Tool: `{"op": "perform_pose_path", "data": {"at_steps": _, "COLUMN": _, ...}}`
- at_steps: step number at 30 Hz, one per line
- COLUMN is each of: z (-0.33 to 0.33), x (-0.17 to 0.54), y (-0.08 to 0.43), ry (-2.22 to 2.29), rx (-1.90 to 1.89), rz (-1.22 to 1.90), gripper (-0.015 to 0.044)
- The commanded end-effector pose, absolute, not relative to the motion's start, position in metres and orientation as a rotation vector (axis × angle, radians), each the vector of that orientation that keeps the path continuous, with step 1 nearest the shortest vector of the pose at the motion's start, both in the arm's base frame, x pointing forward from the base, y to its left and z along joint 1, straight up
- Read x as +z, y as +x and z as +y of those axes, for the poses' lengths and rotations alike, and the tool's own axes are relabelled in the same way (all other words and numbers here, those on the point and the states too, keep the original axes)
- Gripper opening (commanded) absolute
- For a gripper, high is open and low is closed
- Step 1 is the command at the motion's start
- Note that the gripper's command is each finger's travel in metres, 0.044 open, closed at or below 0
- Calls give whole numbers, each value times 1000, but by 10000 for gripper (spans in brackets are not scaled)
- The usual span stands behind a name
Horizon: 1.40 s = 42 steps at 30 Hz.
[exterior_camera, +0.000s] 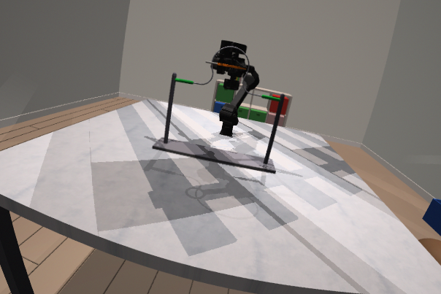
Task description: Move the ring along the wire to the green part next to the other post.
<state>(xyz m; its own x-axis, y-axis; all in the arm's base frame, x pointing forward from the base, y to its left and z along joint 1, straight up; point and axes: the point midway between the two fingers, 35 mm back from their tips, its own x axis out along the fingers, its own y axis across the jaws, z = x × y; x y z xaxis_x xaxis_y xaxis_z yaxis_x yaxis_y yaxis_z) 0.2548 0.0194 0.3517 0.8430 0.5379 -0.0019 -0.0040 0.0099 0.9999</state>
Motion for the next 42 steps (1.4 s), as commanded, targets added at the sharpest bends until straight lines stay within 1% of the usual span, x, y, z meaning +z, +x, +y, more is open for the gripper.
{"op": "perform_pose_path", "data": {"at_steps": 1, "z": 20, "x": 351, "y": 254, "ry": 1445, "rx": 435, "rz": 453, "gripper": -150}}
{"op": "perform_pose_path", "data": {"at_steps": 42, "z": 11, "x": 328, "y": 255, "ry": 833, "rx": 257, "rz": 509, "gripper": -150}}
